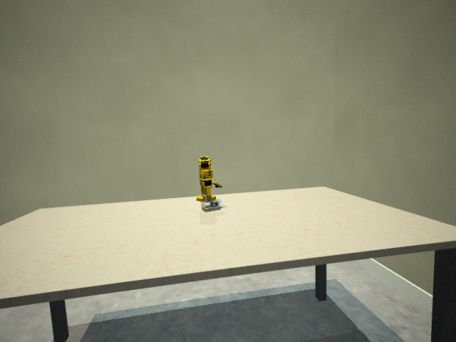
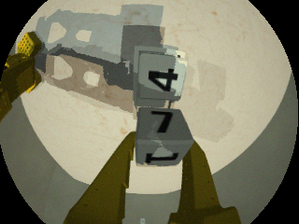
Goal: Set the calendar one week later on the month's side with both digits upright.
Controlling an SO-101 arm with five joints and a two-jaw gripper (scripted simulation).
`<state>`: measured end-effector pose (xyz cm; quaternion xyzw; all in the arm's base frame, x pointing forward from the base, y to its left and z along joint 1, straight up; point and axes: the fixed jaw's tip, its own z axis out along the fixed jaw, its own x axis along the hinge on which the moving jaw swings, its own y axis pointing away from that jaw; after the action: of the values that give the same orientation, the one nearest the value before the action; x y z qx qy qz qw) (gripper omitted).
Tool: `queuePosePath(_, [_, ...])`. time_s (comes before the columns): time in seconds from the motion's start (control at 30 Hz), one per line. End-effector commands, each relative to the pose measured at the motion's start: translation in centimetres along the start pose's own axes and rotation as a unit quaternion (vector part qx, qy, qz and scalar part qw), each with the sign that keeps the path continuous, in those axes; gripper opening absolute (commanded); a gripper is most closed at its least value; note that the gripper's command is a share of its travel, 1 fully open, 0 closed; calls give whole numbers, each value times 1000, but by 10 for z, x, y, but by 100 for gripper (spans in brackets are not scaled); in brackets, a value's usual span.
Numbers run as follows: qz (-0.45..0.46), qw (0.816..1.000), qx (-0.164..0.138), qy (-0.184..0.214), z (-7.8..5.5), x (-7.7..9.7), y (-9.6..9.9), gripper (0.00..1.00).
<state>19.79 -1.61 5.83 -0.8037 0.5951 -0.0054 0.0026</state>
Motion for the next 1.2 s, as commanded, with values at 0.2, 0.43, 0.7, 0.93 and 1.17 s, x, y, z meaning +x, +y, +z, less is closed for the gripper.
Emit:
queuePosePath(0.2, [-3,1000,22,8,-1,2,-3,0])
queuePosePath(0.43, [-3,1000,22,8,-1,2,-3,0])
queuePosePath(0.7, [-3,1000,22,8,4,2,-3,0])
queuePosePath(0.93, [-3,1000,22,8,5,2,-3,0])
queuePosePath(1.17, [-3,1000,22,8,8,2,-3,0])
